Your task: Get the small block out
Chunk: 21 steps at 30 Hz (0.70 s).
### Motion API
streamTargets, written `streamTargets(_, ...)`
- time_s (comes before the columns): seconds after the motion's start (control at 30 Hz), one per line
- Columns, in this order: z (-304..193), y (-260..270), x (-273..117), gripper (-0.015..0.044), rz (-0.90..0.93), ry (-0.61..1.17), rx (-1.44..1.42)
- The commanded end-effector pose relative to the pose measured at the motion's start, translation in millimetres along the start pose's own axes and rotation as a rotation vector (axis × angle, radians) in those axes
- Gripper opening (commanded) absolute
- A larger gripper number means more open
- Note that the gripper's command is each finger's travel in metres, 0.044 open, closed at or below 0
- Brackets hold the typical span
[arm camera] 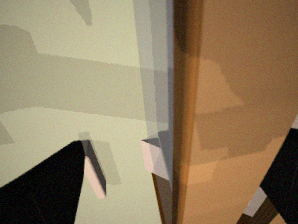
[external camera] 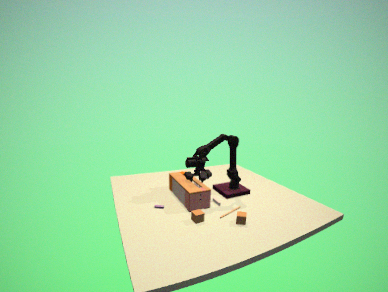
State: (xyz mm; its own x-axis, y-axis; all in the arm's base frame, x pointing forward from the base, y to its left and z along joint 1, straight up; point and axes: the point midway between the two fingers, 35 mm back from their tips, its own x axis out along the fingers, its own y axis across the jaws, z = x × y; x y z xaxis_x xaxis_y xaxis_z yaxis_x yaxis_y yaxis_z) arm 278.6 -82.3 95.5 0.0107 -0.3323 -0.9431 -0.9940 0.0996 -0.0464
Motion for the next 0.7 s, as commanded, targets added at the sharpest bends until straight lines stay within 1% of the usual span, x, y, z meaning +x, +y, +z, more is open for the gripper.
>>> streamTargets(0.0, 2, 0, -1, 0.0400, -0.001, 0.002, 0.003)
streamTargets(0.67, -13, 0, 4, 0.0400, -0.001, 0.003, 0.003)
